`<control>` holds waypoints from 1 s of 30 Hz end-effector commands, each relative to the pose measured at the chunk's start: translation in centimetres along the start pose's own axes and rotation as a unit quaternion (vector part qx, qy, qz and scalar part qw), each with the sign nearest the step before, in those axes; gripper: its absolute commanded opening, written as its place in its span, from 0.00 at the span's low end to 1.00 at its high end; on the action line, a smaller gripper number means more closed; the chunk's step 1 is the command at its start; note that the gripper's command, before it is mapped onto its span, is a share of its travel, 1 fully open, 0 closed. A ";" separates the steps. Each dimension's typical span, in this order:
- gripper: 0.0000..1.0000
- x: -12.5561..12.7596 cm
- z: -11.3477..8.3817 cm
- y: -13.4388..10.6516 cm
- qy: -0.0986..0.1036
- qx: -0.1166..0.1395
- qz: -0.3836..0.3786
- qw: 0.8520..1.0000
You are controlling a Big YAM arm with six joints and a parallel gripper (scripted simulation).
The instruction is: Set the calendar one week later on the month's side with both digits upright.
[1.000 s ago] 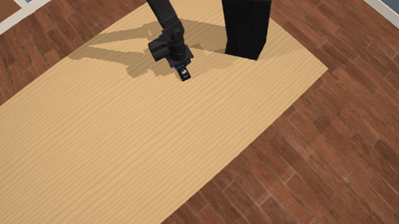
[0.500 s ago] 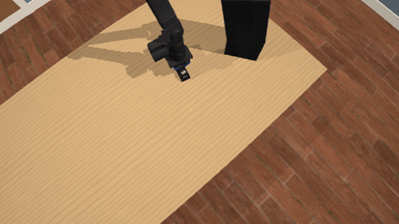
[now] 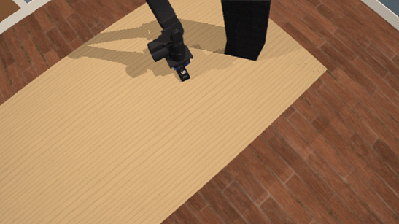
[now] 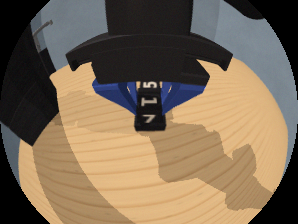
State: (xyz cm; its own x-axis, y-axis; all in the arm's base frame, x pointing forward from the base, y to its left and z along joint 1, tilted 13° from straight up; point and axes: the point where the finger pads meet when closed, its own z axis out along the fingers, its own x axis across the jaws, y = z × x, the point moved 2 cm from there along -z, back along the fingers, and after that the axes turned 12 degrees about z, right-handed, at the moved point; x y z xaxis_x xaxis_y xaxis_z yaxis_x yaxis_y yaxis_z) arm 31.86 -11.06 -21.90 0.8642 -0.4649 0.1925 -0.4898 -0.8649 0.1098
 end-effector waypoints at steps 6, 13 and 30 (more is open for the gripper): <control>0.26 -0.1 0.4 0.3 -0.001 -0.001 0.000 1.000; 0.26 -0.1 0.4 0.3 -0.001 -0.001 0.000 1.000; 0.30 -0.1 0.4 0.3 -0.001 -0.001 0.000 1.000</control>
State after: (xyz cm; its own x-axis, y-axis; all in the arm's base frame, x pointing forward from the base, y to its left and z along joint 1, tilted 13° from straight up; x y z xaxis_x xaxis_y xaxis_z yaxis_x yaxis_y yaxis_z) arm 31.86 -11.06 -21.90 0.8642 -0.4649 0.1925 -0.4898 -0.8649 0.1098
